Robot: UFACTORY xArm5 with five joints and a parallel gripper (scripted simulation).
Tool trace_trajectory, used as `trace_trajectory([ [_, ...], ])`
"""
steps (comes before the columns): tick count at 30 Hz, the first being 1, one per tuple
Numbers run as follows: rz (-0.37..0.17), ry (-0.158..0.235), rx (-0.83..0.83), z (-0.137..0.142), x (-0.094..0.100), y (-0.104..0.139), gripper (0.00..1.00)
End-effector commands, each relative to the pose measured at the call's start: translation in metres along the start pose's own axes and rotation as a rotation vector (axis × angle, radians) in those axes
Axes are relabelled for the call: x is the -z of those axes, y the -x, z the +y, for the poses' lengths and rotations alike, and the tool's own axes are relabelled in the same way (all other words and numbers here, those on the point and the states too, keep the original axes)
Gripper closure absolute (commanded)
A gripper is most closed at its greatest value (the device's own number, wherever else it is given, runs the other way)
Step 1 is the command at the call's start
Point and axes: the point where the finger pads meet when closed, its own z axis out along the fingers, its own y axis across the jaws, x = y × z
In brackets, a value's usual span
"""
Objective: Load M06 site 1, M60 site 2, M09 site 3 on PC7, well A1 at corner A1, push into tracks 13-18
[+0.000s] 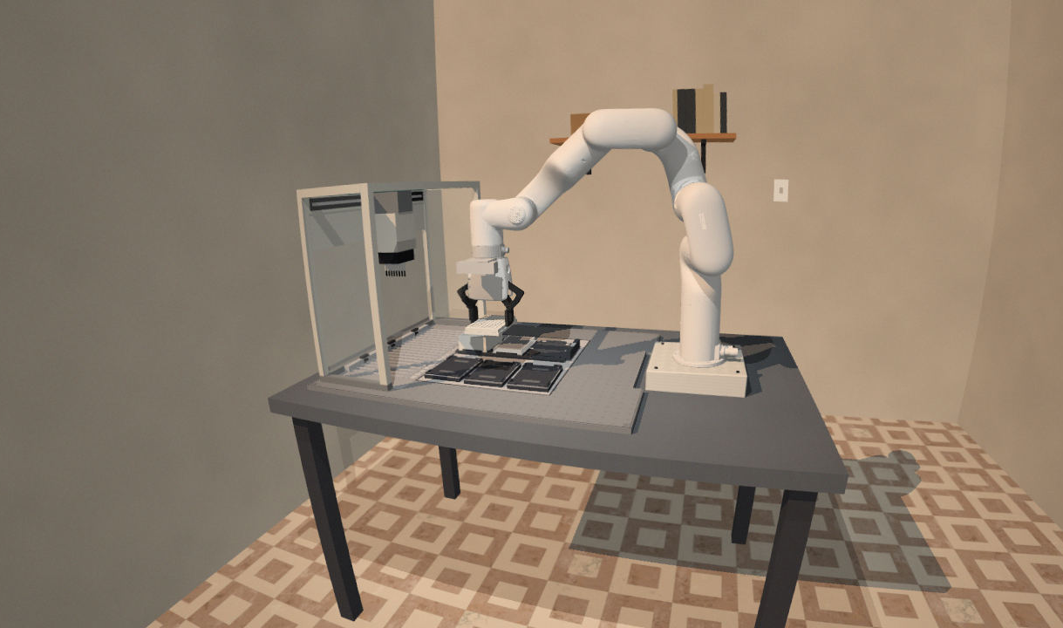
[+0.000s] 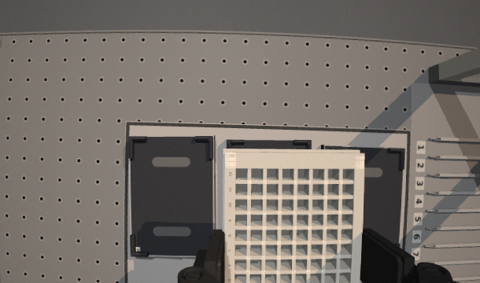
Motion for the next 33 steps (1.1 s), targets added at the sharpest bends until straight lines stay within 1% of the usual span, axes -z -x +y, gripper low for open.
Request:
trace_trajectory([
  [1,-0.003,0.005,-0.010,-0.006,0.002,0.015,1.00],
  [2,-0.003,0.005,-0.010,-0.008,0.002,0.020,1.00],
  [4,-0.003,0.005,-0.010,-0.008,0.002,0.020,1.00],
  [19,-0.003,0.005,-0.010,-0.040,0.001,0.088,1.00],
  [21,-0.003,0.005,-0.010,-0.040,0.001,0.088,1.00],
  [33,-0.004,0.005,-0.010,-0.066,0.001,0.142,1.00],
])
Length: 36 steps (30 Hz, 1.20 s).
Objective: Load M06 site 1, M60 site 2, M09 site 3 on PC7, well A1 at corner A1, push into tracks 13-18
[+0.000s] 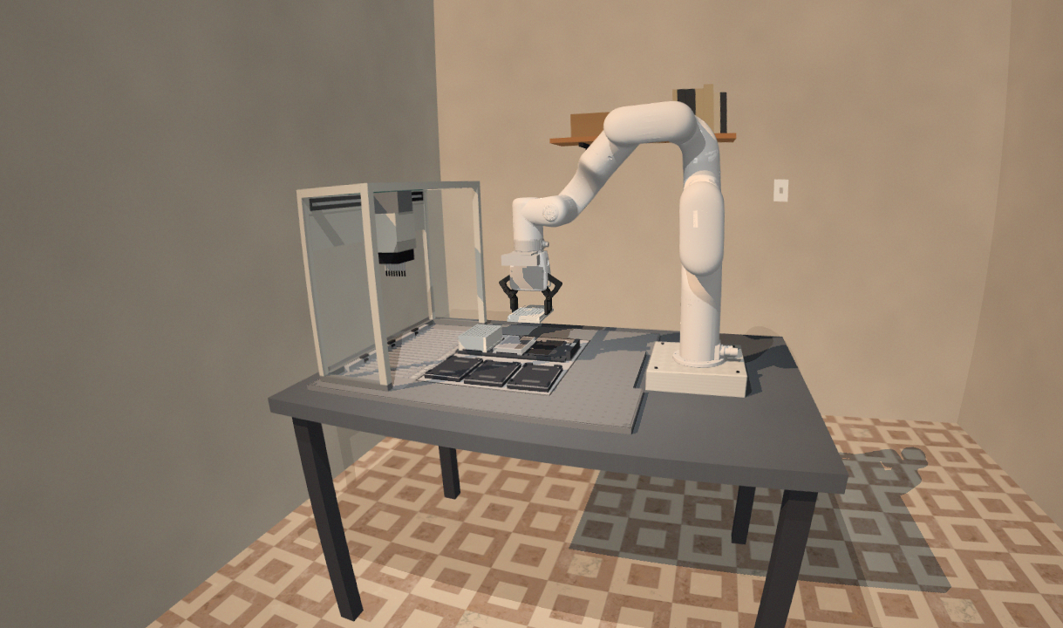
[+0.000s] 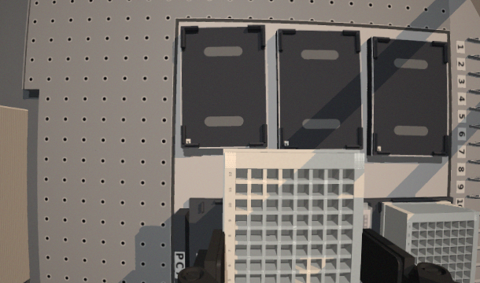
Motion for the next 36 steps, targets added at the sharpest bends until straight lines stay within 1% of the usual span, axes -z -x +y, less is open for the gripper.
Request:
trace_trajectory([
  [1,0.001,0.005,0.001,-0.008,0.002,0.021,1.00],
  [3,0.001,0.005,0.001,-0.012,0.002,0.030,1.00],
  [5,0.001,0.005,0.001,-0.012,0.002,0.030,1.00],
  [13,0.001,0.005,0.001,-0.028,0.001,0.065,1.00],
  [36,0.001,0.005,0.001,-0.028,0.000,0.065,1.00],
])
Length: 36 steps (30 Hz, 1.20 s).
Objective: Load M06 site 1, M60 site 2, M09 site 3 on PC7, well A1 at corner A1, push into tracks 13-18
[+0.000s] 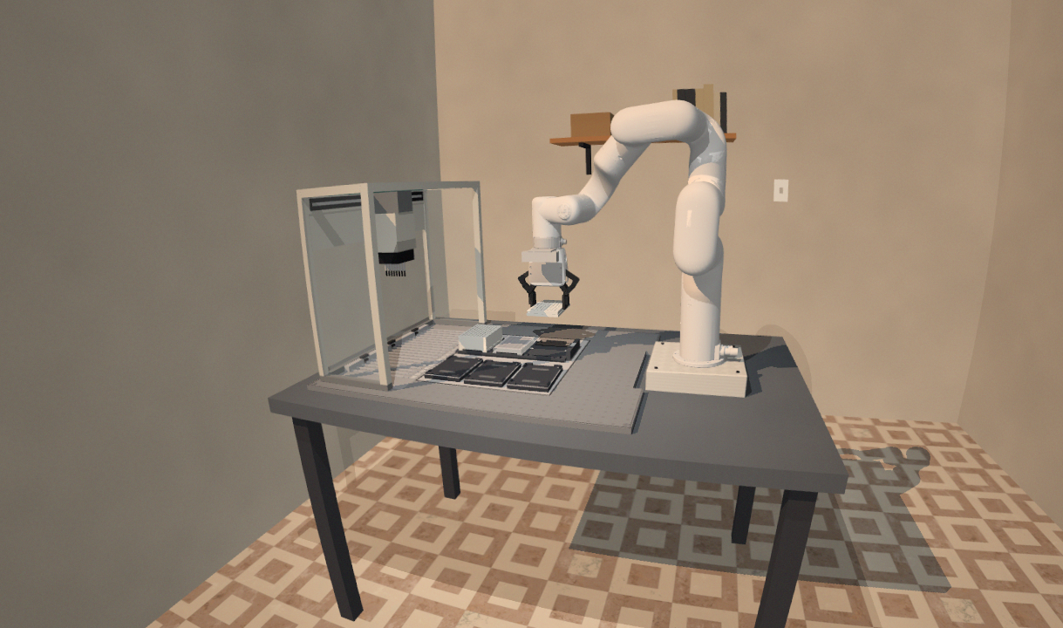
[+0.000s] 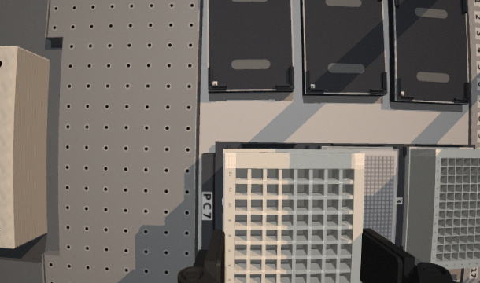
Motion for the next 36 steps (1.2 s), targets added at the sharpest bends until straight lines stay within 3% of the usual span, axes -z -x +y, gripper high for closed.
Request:
trace_trajectory([
  [1,0.004,0.004,0.000,0.001,-0.002,0.000,1.00],
  [36,0.004,0.004,0.000,0.001,-0.052,0.000,1.00],
])
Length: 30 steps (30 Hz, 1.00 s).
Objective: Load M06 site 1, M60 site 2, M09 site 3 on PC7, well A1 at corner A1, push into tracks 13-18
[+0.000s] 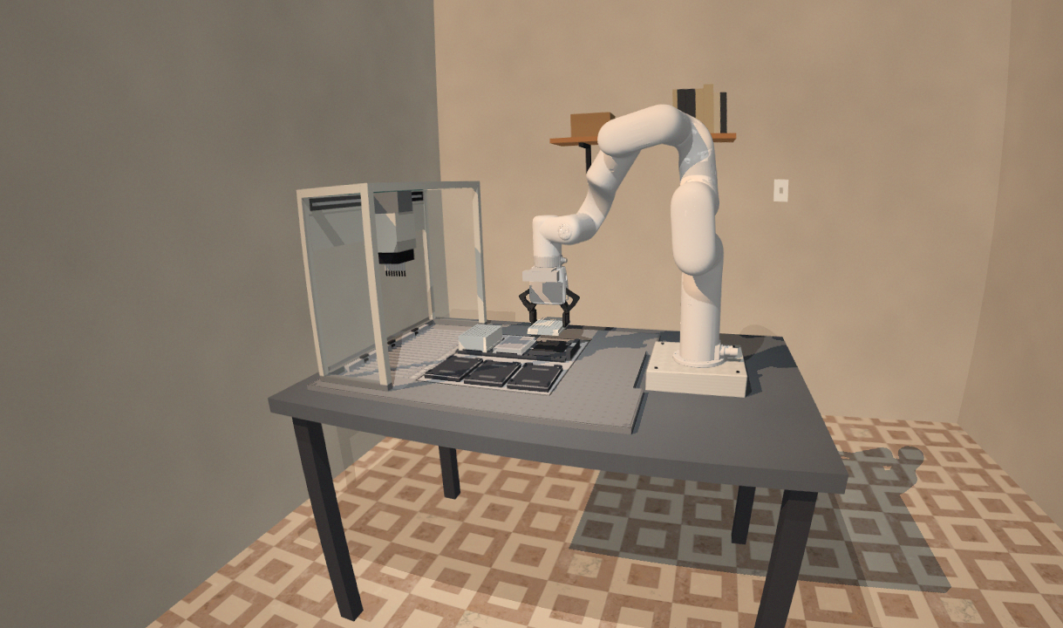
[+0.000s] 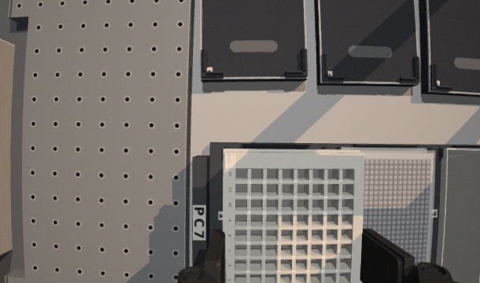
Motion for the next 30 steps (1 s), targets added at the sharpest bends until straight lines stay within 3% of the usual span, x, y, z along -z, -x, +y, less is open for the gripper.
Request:
trace_trajectory([
  [1,0.004,0.005,0.000,0.001,-0.003,0.000,1.00],
  [30,0.004,0.004,0.000,0.002,-0.047,0.000,1.00],
])
